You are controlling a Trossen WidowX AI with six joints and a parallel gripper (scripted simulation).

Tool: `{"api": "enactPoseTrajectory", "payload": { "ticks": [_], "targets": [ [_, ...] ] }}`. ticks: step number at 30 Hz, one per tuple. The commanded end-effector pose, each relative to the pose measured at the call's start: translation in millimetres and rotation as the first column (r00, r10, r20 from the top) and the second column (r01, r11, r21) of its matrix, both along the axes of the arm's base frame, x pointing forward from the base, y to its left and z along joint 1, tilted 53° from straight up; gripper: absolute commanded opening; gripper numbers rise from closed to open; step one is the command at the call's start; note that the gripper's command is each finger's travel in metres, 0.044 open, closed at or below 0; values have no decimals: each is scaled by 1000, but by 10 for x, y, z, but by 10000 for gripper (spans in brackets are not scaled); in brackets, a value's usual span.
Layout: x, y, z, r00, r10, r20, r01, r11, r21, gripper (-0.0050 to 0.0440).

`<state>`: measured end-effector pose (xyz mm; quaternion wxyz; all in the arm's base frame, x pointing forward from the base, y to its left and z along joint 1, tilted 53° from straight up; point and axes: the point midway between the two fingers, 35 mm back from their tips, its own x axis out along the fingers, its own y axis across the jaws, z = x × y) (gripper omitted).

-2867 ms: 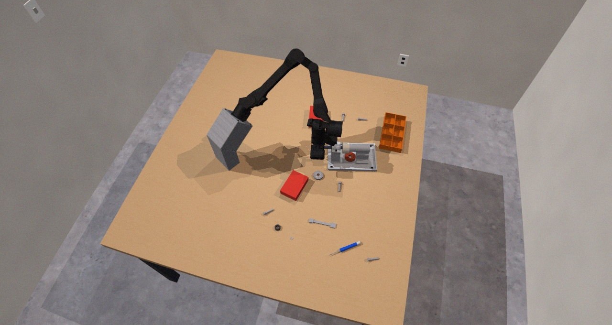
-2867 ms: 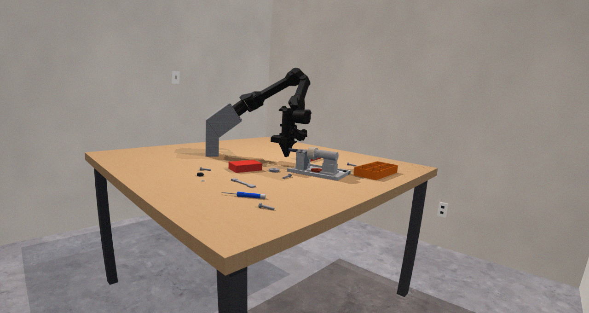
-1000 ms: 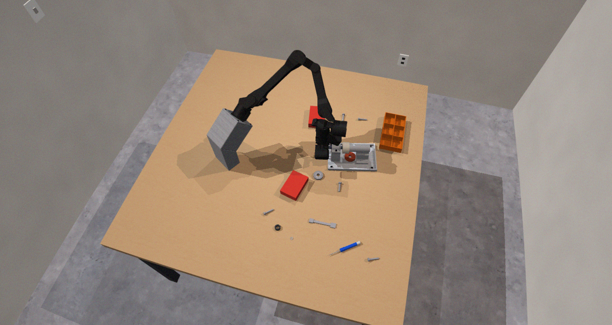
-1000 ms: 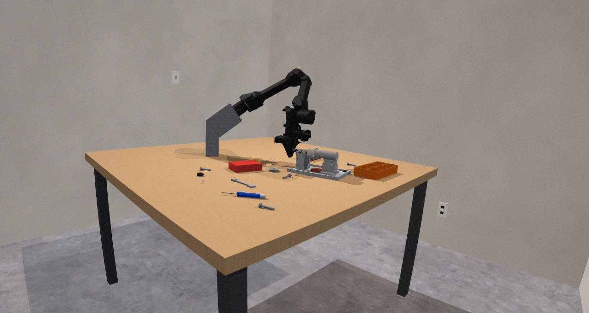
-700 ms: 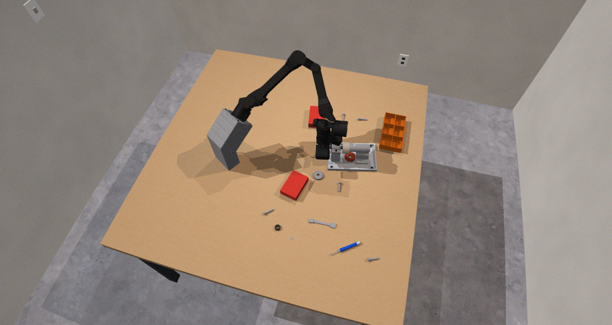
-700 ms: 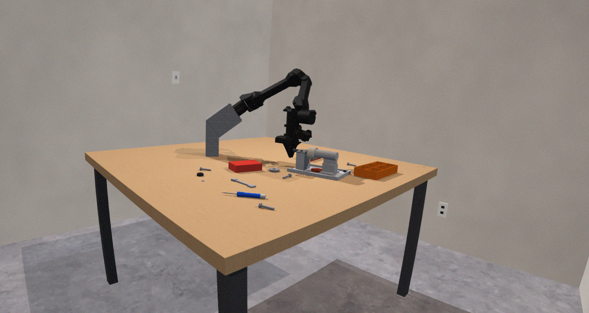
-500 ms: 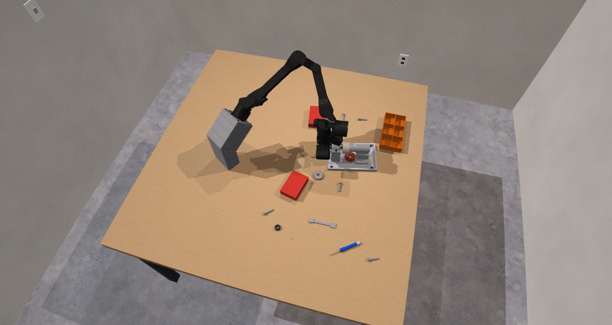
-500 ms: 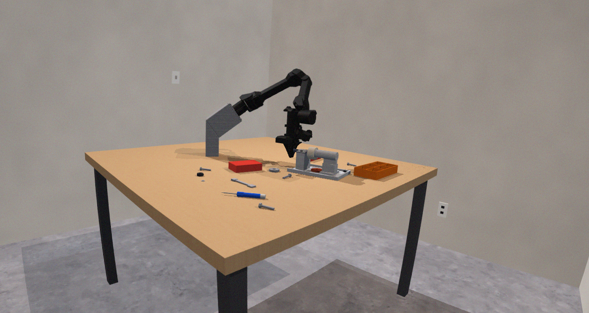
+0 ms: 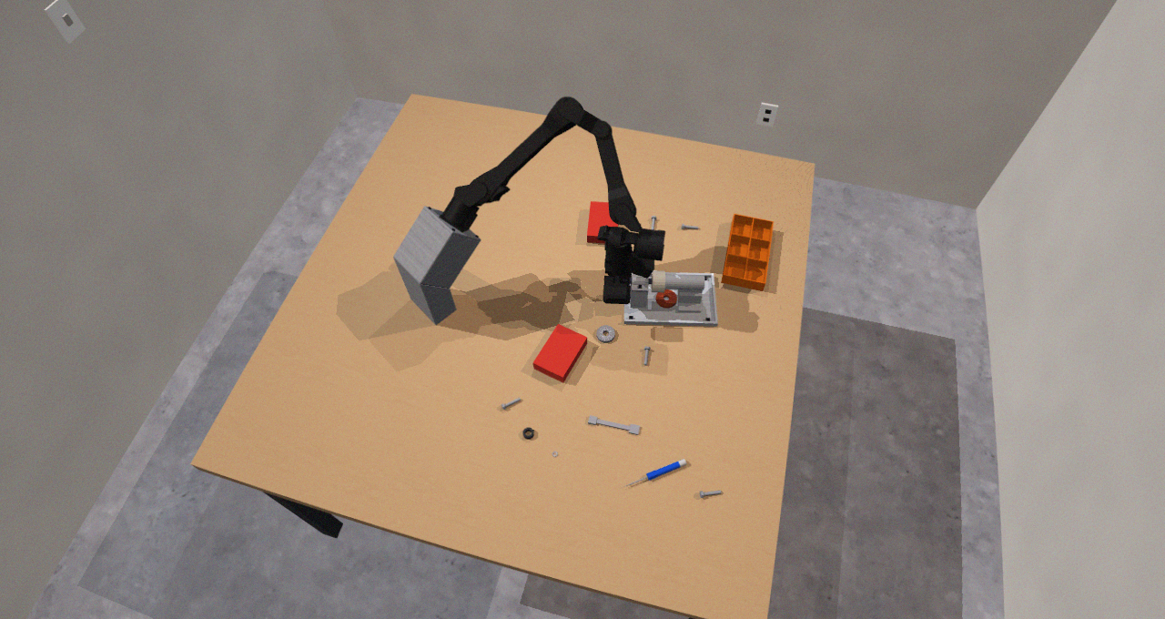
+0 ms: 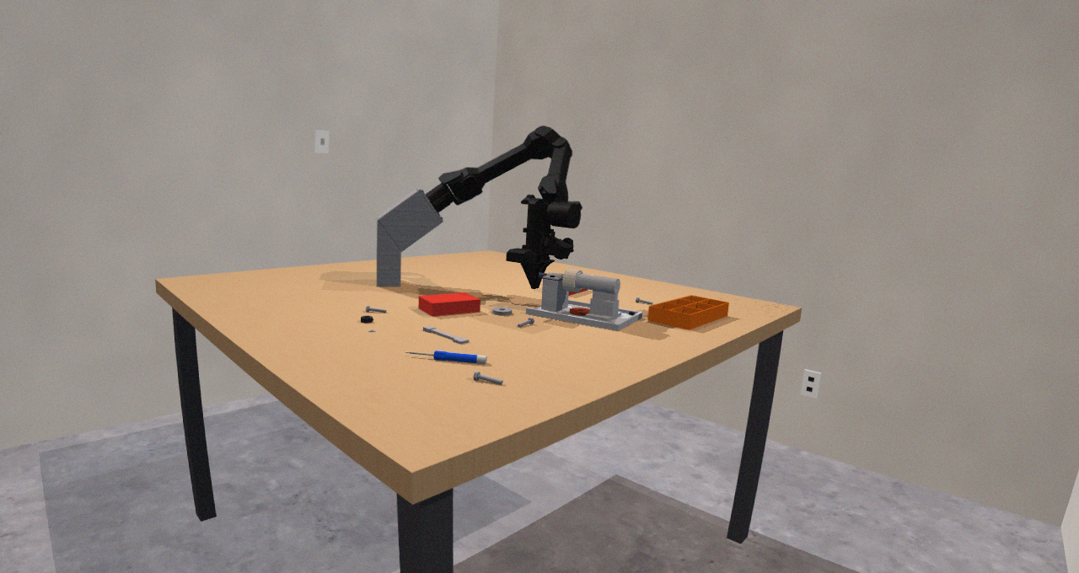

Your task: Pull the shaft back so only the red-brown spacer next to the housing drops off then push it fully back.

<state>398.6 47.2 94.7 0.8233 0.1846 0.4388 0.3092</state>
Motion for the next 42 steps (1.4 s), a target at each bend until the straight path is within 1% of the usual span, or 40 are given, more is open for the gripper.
{"api": "enactPoseTrajectory", "payload": {
  "ticks": [1, 42],
  "targets": [
    [27, 2, 29, 1000, 0, 7, 0, 1000, 5, 0],
    [90, 3, 73, 1000, 0, 7, 0, 1000, 5, 0]
  ]
}}
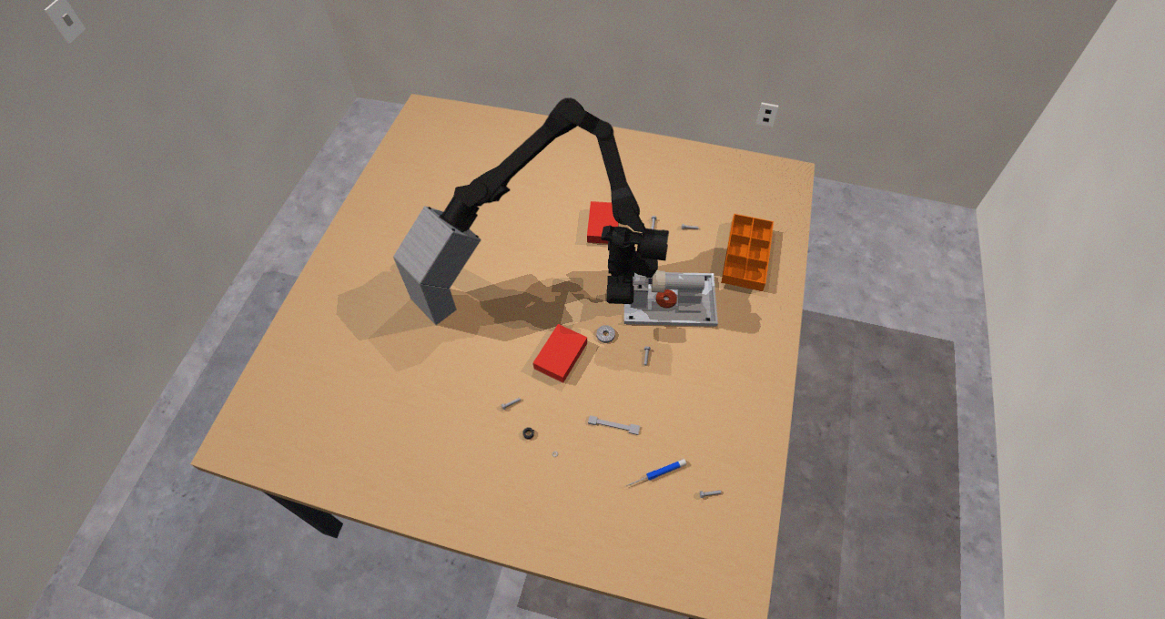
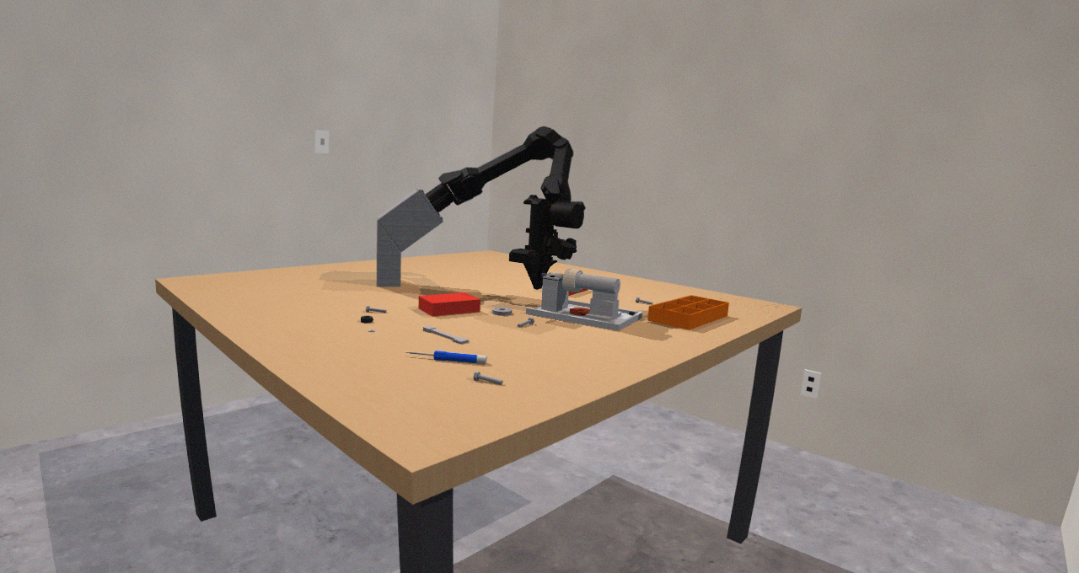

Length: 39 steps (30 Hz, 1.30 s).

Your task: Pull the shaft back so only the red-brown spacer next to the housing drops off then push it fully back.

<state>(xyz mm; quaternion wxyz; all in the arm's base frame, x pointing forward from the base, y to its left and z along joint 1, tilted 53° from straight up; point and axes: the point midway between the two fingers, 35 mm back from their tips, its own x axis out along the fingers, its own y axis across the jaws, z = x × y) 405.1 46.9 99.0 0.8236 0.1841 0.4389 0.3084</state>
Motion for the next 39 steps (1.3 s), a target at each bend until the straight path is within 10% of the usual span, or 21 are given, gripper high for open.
{"api": "enactPoseTrajectory", "payload": {
  "ticks": [1, 18, 39],
  "targets": [
    [27, 6, 31, 1000, 1, 7, -1, 1000, 7, 0],
    [52, 6, 48, 1000, 1, 7, -1, 1000, 7, 0],
    [-5, -66, 69, 1000, 0, 0, 0, 1000, -1, 440]
  ]
}}
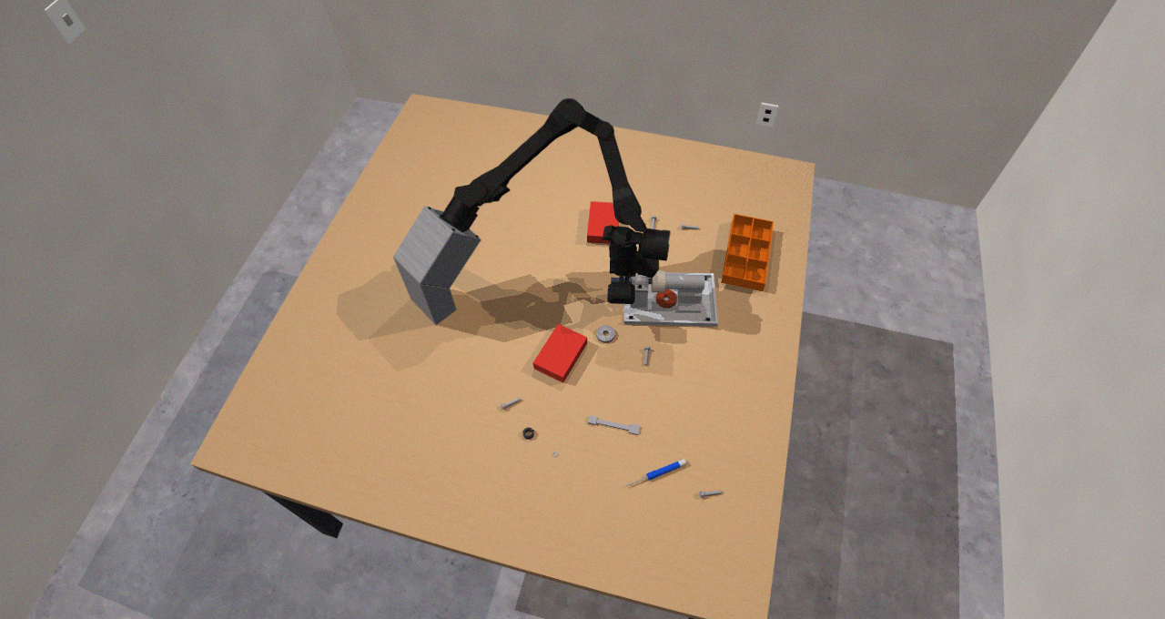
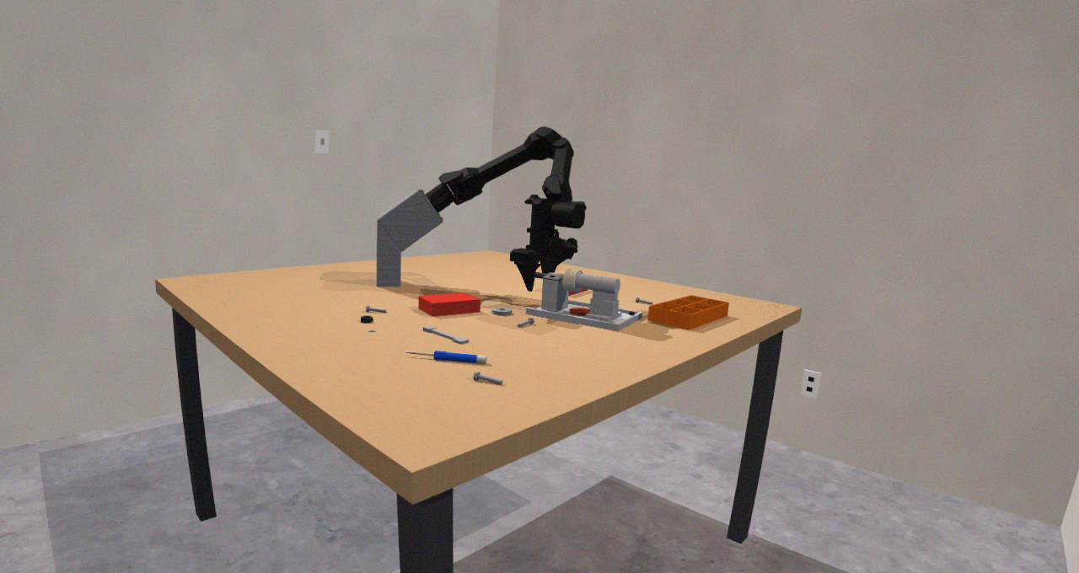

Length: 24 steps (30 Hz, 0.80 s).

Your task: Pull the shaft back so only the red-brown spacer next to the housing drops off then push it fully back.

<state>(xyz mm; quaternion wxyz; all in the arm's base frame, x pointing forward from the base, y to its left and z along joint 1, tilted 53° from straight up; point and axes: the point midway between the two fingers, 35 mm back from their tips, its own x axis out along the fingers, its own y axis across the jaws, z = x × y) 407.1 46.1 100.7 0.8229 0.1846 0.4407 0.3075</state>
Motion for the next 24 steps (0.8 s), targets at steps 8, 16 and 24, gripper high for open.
{"api": "enactPoseTrajectory", "payload": {
  "ticks": [8, 16, 24],
  "targets": [
    [-248, -397, 364, 1000, 2, 11, -2, 1000, 7, 440],
    [-557, -366, 156, 1000, -7, 5, 7, 1000, 5, 440],
    [-1102, -272, -102, 1000, 2, 11, -2, 1000, 7, 440]
  ]
}}
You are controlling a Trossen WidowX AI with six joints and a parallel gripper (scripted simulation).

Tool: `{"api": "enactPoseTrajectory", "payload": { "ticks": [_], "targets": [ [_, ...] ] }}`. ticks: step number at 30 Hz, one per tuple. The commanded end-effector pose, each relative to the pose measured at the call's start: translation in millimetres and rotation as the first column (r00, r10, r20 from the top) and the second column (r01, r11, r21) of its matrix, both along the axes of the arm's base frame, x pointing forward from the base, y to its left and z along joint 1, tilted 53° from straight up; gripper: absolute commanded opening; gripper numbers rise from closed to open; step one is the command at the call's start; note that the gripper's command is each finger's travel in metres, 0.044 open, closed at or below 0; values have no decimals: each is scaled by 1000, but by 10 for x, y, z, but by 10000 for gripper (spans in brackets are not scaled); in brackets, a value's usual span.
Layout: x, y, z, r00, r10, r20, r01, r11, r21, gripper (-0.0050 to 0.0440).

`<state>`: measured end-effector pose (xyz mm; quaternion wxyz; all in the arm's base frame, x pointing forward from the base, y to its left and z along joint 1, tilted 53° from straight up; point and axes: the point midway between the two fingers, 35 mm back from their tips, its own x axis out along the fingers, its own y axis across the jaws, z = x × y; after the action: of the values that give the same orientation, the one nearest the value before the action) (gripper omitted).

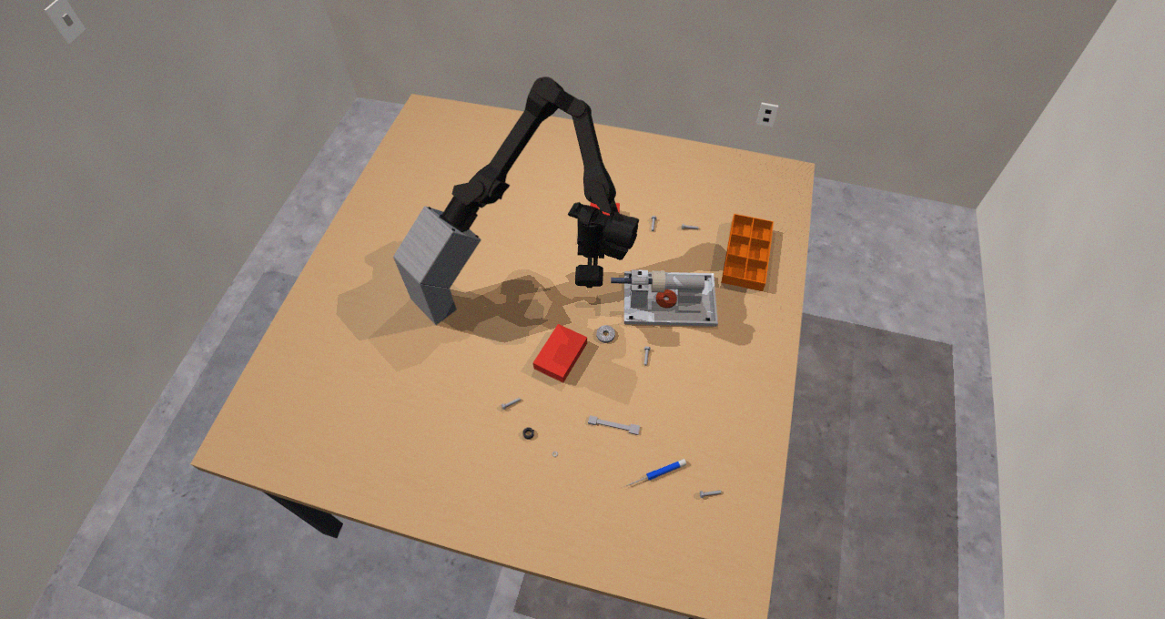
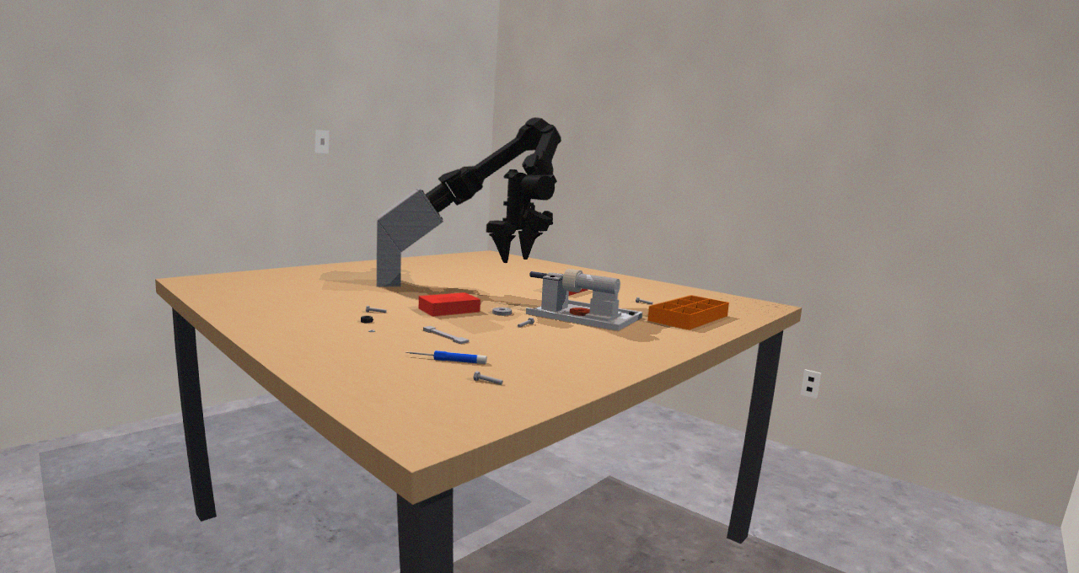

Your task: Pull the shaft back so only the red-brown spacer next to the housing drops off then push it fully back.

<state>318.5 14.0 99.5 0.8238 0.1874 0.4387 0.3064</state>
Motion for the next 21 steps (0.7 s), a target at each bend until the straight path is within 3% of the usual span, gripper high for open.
{"api": "enactPoseTrajectory", "payload": {
  "ticks": [1, 4, 10, 21],
  "targets": [
    [-233, 52, -99, 1000, 7, 9, -7, 1000, 3, 440],
    [-238, 37, -87, 1000, 7, 8, -7, 1000, 2, 440],
    [-371, -286, 214, 1000, 2, -2, -2, 1000, 3, 440],
    [-386, -294, 226, 1000, 1, -7, -1, 1000, 7, 440]
  ]
}}
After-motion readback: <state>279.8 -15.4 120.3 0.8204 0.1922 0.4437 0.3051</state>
